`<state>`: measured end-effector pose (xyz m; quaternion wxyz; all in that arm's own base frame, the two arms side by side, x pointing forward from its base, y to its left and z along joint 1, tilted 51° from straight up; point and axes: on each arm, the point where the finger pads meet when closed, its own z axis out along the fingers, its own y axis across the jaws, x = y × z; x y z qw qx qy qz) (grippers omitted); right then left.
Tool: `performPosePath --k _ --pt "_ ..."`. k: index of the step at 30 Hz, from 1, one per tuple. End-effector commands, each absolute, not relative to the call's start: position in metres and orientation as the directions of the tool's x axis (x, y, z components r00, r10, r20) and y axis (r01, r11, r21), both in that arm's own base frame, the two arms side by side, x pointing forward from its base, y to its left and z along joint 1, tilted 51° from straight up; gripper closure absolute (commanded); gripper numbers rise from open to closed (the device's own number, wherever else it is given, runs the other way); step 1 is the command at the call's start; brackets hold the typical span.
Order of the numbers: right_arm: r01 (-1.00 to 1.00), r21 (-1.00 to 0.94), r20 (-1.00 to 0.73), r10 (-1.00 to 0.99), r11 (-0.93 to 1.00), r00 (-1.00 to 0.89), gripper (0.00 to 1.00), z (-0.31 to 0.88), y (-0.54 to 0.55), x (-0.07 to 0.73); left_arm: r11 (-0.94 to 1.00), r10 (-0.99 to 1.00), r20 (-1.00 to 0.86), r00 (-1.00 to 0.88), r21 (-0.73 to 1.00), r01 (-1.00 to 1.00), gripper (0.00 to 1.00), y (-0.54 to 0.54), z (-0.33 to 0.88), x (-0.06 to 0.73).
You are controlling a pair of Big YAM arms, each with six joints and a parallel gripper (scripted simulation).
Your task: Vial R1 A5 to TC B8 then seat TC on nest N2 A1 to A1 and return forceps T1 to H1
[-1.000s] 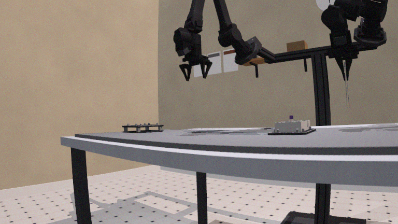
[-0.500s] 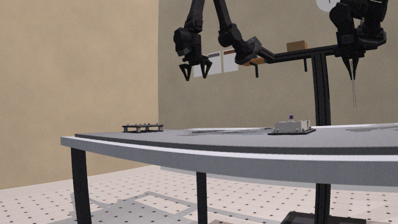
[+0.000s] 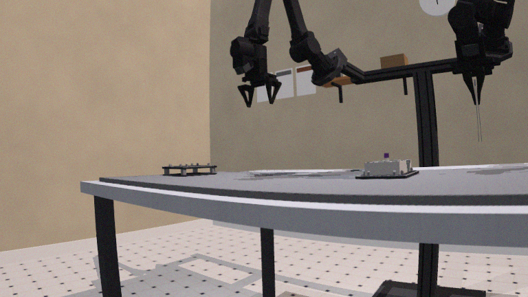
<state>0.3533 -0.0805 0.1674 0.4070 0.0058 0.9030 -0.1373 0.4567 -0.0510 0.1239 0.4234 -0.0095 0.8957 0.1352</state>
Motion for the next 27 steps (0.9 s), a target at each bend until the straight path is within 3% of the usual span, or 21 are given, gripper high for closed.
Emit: performPosePath --k 1,27 --pt "0.114 -0.253 -0.744 -0.118 0.961 -0.657 0.0 0.175 -0.08 0.356 0.96 0.113 -0.752 -0.65 0.251 -0.123 0.93 -0.042 0.124 0.453" --pt "0.114 -0.253 -0.744 -0.118 0.961 -0.657 0.0 0.175 -0.08 0.356 0.961 0.112 -0.756 -0.645 0.249 -0.125 0.93 -0.008 0.138 0.449"
